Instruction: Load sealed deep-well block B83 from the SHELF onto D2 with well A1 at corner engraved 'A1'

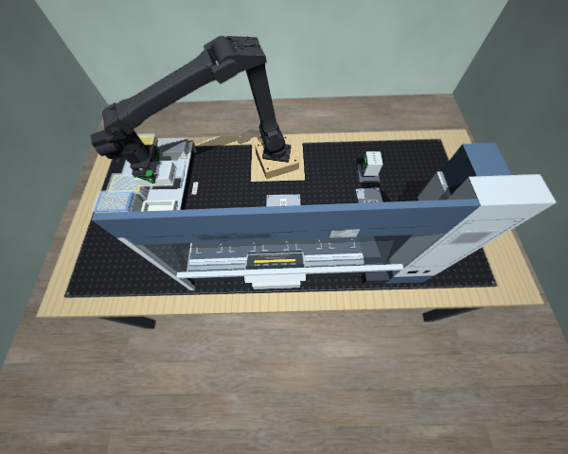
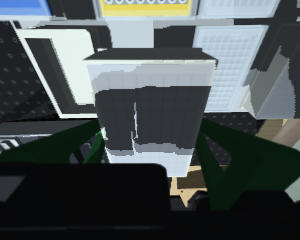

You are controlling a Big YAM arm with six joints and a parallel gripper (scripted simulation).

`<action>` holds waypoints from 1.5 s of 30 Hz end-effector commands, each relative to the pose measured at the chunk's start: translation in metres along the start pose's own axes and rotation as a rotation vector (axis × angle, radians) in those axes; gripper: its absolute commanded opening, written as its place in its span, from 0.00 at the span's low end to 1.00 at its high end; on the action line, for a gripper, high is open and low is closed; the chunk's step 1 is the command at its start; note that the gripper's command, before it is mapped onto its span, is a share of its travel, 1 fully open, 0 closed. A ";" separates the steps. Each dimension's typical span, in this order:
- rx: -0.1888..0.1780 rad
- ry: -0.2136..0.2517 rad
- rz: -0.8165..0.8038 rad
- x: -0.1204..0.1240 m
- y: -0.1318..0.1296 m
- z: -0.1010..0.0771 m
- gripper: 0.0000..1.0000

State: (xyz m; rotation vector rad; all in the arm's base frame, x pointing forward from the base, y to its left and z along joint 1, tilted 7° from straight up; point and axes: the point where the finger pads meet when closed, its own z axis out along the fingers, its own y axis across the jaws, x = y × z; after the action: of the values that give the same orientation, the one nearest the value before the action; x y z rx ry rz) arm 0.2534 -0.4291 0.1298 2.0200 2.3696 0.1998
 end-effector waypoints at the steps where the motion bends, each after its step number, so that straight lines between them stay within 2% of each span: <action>1: -0.038 -0.111 -0.012 -0.024 0.006 -0.058 0.00; 3: -0.038 -0.111 -0.012 -0.024 0.006 -0.058 0.00; 4: -0.031 -0.092 -0.009 -0.026 0.005 -0.050 0.00; 7: -0.038 -0.111 -0.012 -0.023 0.006 -0.065 0.00; 18: -0.037 -0.112 -0.012 -0.021 0.005 -0.083 0.00; 20: -0.037 -0.112 -0.012 -0.021 0.005 -0.083 0.00; 21: -0.033 -0.097 -0.010 -0.023 0.004 -0.077 0.00; 27: -0.037 -0.112 -0.012 -0.020 0.005 -0.095 0.00; 45: -0.035 -0.106 -0.013 -0.022 0.006 -0.090 0.00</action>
State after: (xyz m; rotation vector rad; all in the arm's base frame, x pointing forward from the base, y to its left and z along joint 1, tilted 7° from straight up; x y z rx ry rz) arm 0.2510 -0.4359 0.1757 2.0103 2.3613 0.1912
